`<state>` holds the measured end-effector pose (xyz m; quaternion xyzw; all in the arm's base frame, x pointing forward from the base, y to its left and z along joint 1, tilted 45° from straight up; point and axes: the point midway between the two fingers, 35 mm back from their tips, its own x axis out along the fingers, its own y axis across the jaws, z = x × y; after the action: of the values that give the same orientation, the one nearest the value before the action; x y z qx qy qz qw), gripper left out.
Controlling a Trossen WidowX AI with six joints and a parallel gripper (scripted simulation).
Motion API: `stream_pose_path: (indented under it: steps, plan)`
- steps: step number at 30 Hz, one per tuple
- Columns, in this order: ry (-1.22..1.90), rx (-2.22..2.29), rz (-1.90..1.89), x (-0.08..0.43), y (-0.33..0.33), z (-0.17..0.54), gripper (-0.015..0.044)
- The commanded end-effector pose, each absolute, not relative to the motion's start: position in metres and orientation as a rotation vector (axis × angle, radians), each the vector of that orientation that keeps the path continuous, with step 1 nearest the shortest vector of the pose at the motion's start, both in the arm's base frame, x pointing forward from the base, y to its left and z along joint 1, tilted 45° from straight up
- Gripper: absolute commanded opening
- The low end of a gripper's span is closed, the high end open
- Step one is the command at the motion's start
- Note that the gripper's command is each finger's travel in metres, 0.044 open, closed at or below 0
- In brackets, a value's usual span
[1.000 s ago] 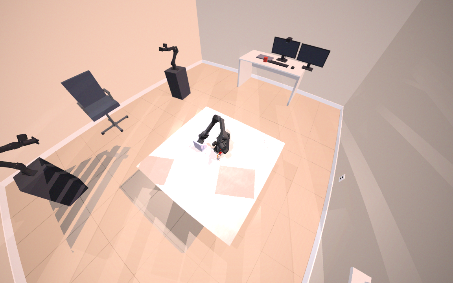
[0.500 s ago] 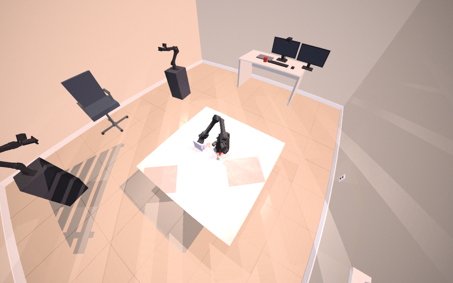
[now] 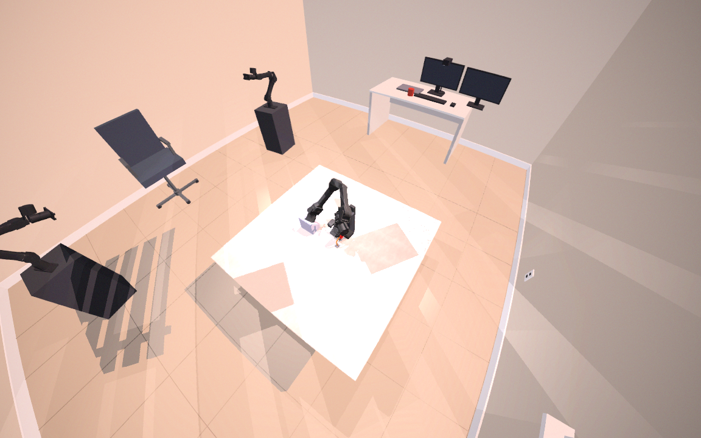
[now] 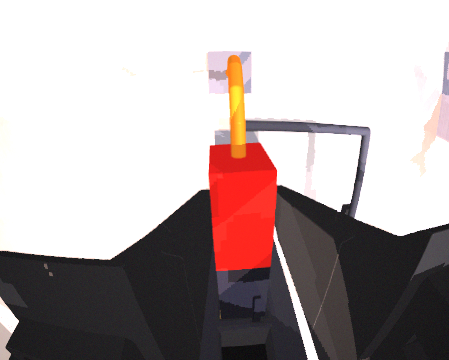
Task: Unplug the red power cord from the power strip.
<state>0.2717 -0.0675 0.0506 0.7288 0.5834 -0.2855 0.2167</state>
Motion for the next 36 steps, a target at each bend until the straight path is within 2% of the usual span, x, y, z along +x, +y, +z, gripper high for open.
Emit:
stream_pose_path:
  steps: [1, 10, 16, 36]
  plan:
    - [1.575, 1.989, -0.864, 0.266, -0.091, 0.033, 0.0000]
    - [1.574, 1.989, -0.865, 0.261, -0.103, 0.025, 0.0000]
    - [1.580, 1.988, -0.866, 0.262, -0.097, 0.028, 0.0157]
    - [1.578, 1.992, -0.861, 0.262, -0.099, 0.037, 0.0160]
